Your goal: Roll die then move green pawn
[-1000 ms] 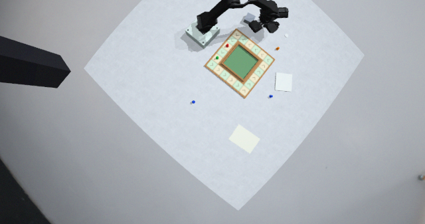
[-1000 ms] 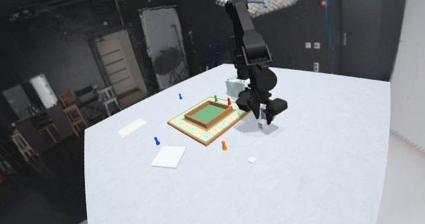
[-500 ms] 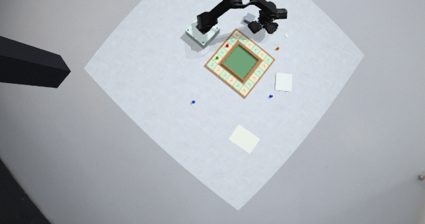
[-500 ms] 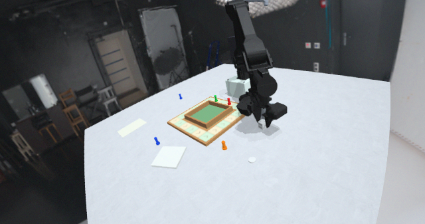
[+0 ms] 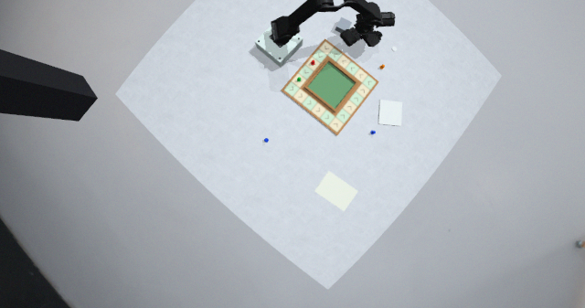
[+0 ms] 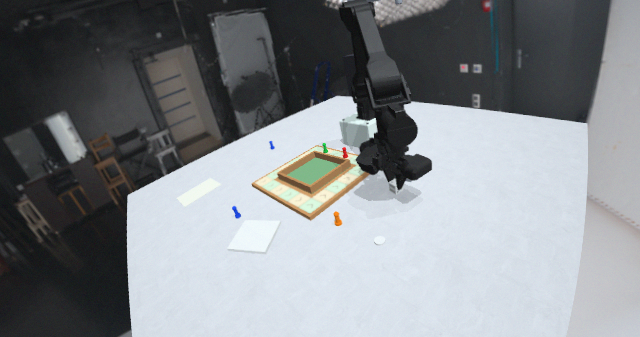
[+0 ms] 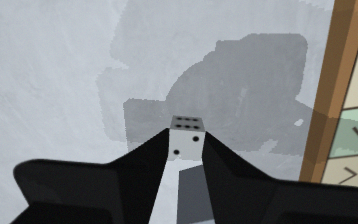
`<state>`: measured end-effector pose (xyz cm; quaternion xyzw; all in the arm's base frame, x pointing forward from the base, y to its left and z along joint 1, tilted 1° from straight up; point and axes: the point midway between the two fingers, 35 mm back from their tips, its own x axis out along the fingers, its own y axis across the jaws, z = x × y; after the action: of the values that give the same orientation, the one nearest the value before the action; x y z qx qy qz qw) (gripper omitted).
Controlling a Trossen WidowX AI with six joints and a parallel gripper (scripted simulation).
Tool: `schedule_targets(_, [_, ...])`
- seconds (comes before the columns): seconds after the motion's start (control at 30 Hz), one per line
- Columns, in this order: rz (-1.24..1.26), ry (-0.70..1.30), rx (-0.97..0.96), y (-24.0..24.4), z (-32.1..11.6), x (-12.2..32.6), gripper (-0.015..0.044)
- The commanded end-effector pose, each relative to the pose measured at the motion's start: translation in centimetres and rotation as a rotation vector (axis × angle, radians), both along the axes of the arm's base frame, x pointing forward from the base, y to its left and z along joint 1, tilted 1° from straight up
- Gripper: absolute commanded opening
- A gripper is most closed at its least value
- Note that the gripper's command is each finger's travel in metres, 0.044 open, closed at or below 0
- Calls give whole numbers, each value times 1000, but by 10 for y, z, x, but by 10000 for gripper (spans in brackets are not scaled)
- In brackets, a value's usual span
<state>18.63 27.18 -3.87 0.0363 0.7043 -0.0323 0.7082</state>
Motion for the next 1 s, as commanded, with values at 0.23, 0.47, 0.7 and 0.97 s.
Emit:
schedule_targets(0.23, [-1,-9,8,0,75,-1,0])
schedule_targets(0.47, [-3,-7,6,-8,118,-7,0])
schedule_targets(0.7, [-2,-8,6,-11,118,-4,0])
schedule_targets(0.97, [14,-14,5,-40,113,23,0])
